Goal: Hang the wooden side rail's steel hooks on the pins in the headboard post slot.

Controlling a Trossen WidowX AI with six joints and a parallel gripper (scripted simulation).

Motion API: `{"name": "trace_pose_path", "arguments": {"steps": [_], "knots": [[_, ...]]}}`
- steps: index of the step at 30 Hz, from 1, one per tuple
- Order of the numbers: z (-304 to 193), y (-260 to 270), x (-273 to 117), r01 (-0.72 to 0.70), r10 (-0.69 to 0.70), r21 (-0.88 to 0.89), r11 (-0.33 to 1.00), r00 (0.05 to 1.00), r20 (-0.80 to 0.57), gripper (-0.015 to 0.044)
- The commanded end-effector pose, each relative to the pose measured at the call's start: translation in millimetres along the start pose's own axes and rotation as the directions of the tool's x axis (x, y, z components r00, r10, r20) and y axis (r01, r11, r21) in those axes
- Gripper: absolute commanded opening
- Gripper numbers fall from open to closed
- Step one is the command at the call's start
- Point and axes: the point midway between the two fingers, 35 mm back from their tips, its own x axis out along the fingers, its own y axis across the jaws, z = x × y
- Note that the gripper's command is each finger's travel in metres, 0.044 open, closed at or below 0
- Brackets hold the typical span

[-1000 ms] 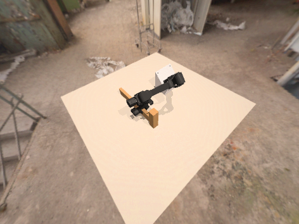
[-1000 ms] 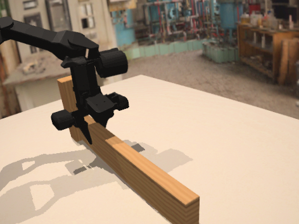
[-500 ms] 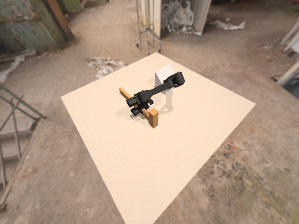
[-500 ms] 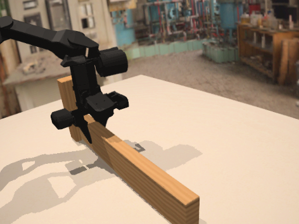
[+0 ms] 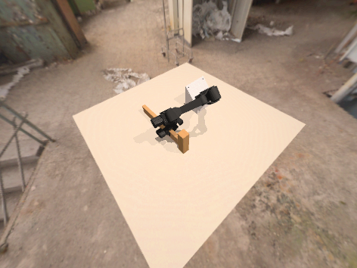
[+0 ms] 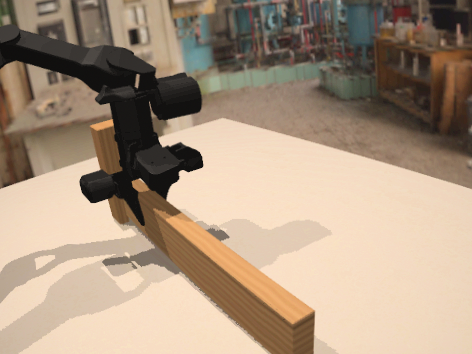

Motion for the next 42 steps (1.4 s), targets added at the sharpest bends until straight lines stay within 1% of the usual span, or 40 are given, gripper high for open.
{"name": "trace_pose_path", "arguments": {"steps": [1,42], "knots": [[2.0,3.4,-8.1,-0.019,0.019,0.003,1.0,1.0,0.005,0.0],[-1.9,2.4,-5.5,-0.019,0.019,0.003,1.0,1.0,0.005,0.0]]}}
